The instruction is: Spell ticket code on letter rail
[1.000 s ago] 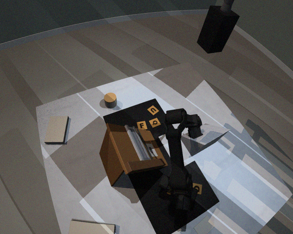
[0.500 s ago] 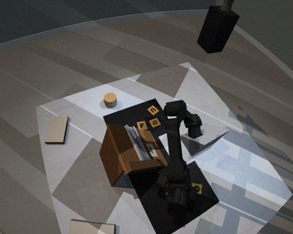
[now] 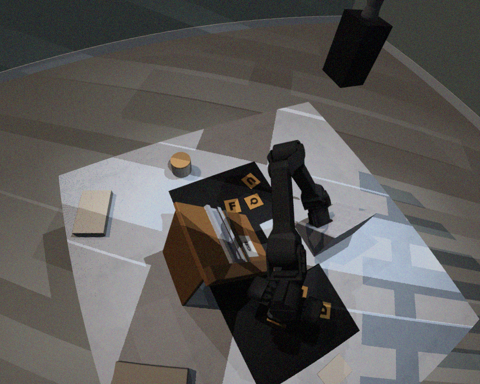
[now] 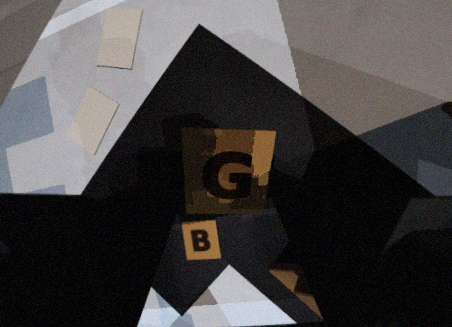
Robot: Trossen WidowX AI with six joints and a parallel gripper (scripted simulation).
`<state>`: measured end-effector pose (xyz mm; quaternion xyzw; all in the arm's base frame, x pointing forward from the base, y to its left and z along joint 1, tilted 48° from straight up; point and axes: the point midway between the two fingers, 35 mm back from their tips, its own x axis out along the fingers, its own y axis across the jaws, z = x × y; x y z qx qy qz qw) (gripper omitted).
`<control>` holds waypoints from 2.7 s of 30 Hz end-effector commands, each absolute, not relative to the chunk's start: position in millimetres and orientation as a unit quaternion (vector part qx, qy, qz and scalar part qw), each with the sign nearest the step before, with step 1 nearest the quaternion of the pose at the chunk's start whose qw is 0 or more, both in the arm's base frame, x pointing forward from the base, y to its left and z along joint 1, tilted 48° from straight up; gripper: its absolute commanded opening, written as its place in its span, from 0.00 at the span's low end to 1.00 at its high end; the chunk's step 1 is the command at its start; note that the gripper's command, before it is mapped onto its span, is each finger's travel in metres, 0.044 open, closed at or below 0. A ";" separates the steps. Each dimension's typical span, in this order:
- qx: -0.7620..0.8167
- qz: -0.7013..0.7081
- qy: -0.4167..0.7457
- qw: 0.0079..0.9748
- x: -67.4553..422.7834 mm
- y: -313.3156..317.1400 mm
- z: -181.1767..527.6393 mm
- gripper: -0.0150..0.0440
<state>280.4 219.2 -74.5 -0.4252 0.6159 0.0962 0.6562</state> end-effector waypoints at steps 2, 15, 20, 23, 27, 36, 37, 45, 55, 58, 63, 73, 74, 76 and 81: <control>-0.415 0.132 0.599 0.672 282.5 230.9 -54.8 0.25; -0.411 0.205 0.538 0.707 298.5 238.8 5.5 0.25; -0.415 0.223 0.512 0.718 305.1 235.2 28.5 0.25; -0.417 0.233 0.496 0.725 308.6 232.5 42.2 0.25; -0.422 0.245 0.473 0.734 312.6 228.1 60.6 0.25; -0.431 0.257 0.421 0.755 321.3 210.8 102.7 0.25; -0.432 0.257 0.415 0.758 322.1 208.3 107.3 0.25; -0.435 0.237 0.378 0.782 330.4 177.4 144.2 0.25; -0.430 0.177 0.343 0.816 335.6 122.5 188.6 0.25; -0.427 0.151 0.335 0.826 335.1 102.7 201.0 0.25; -0.418 0.110 0.325 0.841 331.8 74.3 217.8 0.25; -0.391 0.028 0.307 0.867 322.8 29.5 244.5 0.25; -0.391 0.018 0.307 0.868 320.5 22.7 247.7 0.25; -0.390 -0.002 0.305 0.869 315.5 9.3 254.2 0.25; -0.389 -0.052 0.302 0.869 300.0 -22.7 269.3 0.25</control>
